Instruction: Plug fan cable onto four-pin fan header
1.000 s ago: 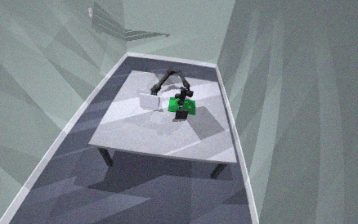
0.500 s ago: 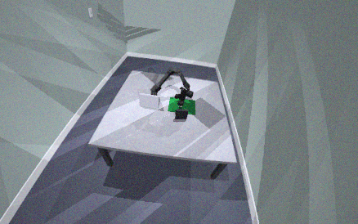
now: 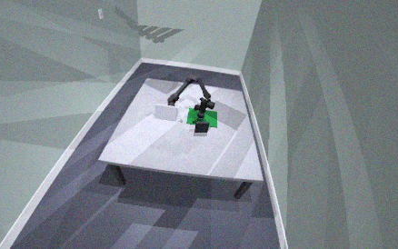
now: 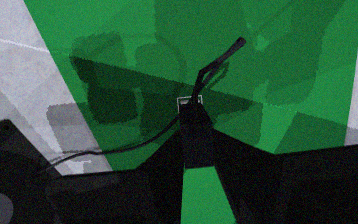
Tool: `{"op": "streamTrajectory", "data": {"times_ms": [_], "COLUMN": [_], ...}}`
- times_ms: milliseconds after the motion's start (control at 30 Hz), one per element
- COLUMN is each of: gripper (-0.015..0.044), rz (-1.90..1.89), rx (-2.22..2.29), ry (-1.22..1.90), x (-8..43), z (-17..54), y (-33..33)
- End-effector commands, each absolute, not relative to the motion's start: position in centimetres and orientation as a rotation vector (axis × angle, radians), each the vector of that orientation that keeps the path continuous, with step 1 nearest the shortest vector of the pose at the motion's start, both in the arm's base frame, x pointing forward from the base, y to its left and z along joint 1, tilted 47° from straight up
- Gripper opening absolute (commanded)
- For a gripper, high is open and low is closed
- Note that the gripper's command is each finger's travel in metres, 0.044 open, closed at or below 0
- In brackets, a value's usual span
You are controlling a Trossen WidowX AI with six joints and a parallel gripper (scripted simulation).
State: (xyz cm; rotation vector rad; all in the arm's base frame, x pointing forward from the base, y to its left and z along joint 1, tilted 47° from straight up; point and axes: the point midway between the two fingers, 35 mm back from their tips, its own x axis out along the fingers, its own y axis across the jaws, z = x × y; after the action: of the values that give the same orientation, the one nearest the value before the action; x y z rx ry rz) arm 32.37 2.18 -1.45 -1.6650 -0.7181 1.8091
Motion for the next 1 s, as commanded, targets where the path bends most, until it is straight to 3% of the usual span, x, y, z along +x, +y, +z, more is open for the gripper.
{"op": "streamTrajectory", "data": {"times_ms": [0, 167, 500, 967], "gripper": [0.0000, 0.0000, 0.0260, 0.0260], "rz": [1.807, 1.807, 1.808, 1.809], "rx": [-1.658, -1.658, -1.665, -1.660], "ry": [-0.717, -0.717, -0.719, -0.714], "x": [32.3, 32.3, 32.4, 32.8], "z": [-1.7, -1.9, -1.7, 2.1], "y": [2.5, 2.7, 2.4, -1.6]}}
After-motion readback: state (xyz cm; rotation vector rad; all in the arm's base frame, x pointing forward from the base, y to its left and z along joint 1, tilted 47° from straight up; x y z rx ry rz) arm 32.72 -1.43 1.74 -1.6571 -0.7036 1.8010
